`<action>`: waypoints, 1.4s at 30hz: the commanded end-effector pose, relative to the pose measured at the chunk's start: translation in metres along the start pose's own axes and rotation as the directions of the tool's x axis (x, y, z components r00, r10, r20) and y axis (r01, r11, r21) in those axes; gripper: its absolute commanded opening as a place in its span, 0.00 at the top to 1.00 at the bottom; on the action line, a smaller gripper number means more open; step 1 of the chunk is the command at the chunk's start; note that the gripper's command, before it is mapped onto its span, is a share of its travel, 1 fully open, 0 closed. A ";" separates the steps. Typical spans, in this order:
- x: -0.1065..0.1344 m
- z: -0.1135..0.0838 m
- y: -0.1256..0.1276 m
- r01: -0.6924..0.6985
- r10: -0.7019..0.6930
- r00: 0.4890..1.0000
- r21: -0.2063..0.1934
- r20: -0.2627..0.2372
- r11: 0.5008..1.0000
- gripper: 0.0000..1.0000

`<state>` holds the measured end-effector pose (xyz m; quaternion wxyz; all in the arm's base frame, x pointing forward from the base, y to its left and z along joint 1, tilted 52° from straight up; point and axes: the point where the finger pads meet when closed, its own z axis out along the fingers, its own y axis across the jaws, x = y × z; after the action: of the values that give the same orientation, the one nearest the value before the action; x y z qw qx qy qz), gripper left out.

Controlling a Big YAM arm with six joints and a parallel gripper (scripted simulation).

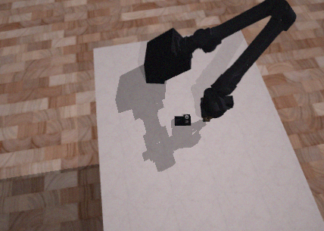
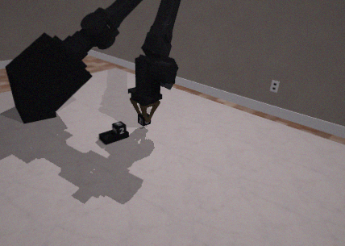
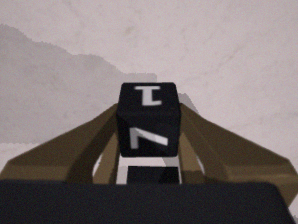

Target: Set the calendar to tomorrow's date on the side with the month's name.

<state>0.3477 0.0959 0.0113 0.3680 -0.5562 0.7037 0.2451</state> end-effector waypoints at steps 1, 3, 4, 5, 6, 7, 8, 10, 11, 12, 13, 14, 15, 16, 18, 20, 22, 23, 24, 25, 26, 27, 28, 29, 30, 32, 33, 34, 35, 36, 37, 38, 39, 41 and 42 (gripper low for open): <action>-0.003 -0.031 -0.017 0.038 -0.038 0.999 0.049 0.003 0.998 0.73; -0.004 -0.047 -0.017 0.040 -0.040 0.999 0.051 0.001 0.998 0.73; -0.004 -0.055 -0.018 0.041 -0.041 0.999 0.052 0.001 0.998 0.73; -0.004 -0.063 -0.018 0.042 -0.042 0.999 0.052 0.000 0.998 0.73; -0.004 -0.070 -0.018 0.043 -0.043 0.999 0.053 0.000 0.998 0.73; -0.004 -0.077 -0.018 0.043 -0.043 0.999 0.054 -0.001 0.998 0.73; -0.004 -0.083 -0.018 0.044 -0.044 0.999 0.054 -0.002 0.998 0.73; -0.004 -0.092 -0.018 0.045 -0.045 0.999 0.055 -0.004 0.997 0.73; -0.004 -0.095 -0.018 0.045 -0.045 0.999 0.055 -0.004 0.997 0.73; 0.000 -0.093 -0.011 0.029 -0.029 1.000 0.043 -0.003 0.999 0.73; 0.006 -0.089 -0.003 0.005 -0.005 1.000 0.024 0.000 1.000 0.73; 0.006 -0.089 -0.003 0.005 -0.005 1.000 0.024 0.000 1.000 0.73; 0.006 -0.089 -0.003 0.005 -0.005 1.000 0.024 0.000 1.000 0.73; 0.000 -0.087 -0.007 0.026 -0.026 1.000 0.016 0.000 1.000 0.73; -0.001 -0.088 -0.011 0.041 -0.041 0.999 0.029 -0.002 0.999 0.73; -0.001 -0.088 -0.011 0.043 -0.043 0.999 0.030 -0.002 0.999 0.73; -0.001 -0.088 -0.011 0.043 -0.043 0.999 0.030 -0.002 0.999 0.73; -0.001 -0.088 -0.011 0.043 -0.043 0.999 0.030 -0.002 0.999 0.73; 0.003 -0.089 -0.012 0.033 -0.033 0.999 0.032 -0.003 0.999 0.73; 0.007 -0.094 -0.019 0.031 -0.030 1.000 0.045 -0.008 0.999 0.73; 0.017 -0.095 -0.019 0.022 -0.021 1.000 0.040 -0.012 0.999 0.73; 0.031 -0.097 -0.021 0.016 -0.016 1.000 0.040 -0.015 0.999 0.73; 0.050 -0.099 -0.022 0.011 -0.010 1.000 0.040 -0.019 0.999 0.73; 0.071 -0.101 -0.022 0.005 -0.005 1.000 0.040 -0.020 0.999 0.73; 0.071 -0.101 -0.022 0.005 -0.005 1.000 0.040 -0.020 0.999 0.73; 0.071 -0.101 -0.022 0.005 -0.005 1.000 0.040 -0.020 0.999 0.73; 0.092 -0.103 -0.021 0.000 0.001 1.000 0.040 -0.019 0.999 0.73; 0.110 -0.104 -0.019 -0.005 0.005 1.000 0.040 -0.017 0.999 0.73; 0.124 -0.105 -0.017 -0.008 0.009 1.000 0.040 -0.014 0.999 0.73; 0.133 -0.106 -0.015 -0.010 0.011 1.000 0.040 -0.011 0.999 0.73; 0.137 -0.106 -0.014 -0.011 0.011 1.000 0.041 -0.010 0.999 0.73; 0.138 -0.104 -0.009 -0.015 0.015 1.000 0.038 -0.007 0.999 0.73; 0.136 -0.099 0.002 -0.032 0.032 0.999 0.027 0.002 0.999 0.73; 0.125 -0.096 -0.003 0.012 -0.012 1.000 0.015 -0.004 1.000 0.73; 0.126 -0.102 -0.019 0.037 -0.037 0.999 0.034 -0.015 0.999 0.73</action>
<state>0.3025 -0.0525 -0.0418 0.3596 -0.5221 0.7272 0.2631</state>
